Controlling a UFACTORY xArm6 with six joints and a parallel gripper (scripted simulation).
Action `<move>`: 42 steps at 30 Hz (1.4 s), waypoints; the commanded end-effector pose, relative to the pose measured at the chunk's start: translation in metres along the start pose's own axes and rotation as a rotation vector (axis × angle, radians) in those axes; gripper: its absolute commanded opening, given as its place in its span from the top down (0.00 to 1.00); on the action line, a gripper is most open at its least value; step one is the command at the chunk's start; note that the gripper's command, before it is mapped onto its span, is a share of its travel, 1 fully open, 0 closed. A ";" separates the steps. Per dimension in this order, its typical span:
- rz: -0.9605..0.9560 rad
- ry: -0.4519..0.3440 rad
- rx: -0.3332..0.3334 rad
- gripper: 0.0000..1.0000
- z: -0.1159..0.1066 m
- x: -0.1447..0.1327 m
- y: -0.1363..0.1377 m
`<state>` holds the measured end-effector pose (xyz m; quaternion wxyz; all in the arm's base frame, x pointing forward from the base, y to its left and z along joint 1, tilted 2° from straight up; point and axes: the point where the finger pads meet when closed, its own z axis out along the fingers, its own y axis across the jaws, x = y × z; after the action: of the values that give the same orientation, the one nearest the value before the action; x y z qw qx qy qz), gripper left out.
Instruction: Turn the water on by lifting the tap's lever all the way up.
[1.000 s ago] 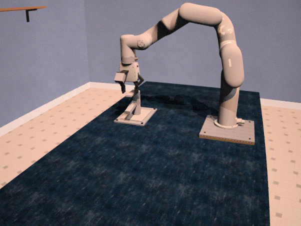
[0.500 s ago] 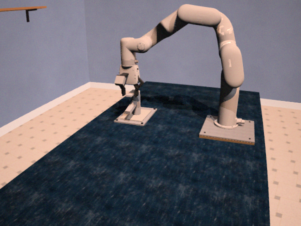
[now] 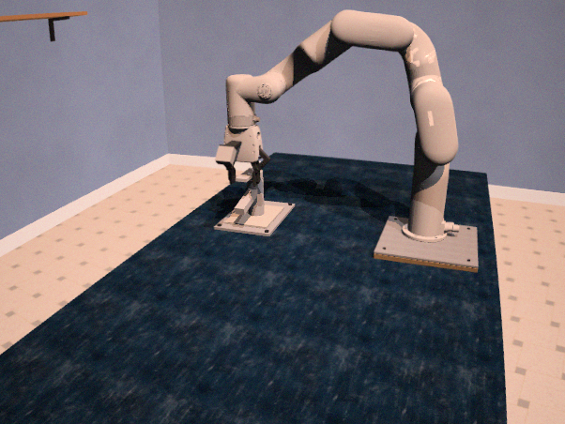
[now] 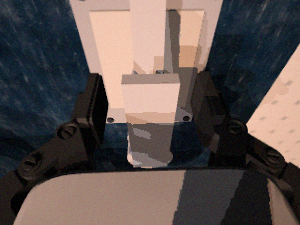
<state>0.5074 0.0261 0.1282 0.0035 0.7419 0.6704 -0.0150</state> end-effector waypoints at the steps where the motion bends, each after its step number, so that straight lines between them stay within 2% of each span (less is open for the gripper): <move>1: 0.000 0.001 -0.005 0.28 -0.001 0.000 0.001; 23: 0.000 0.001 -0.005 0.28 0.001 0.000 0.001; 24: 0.000 0.001 -0.005 1.00 0.001 0.000 0.001; 42: 0.000 0.001 -0.005 1.00 0.001 0.000 0.001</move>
<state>0.5075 0.0261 0.1255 0.0037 0.7419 0.6704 -0.0148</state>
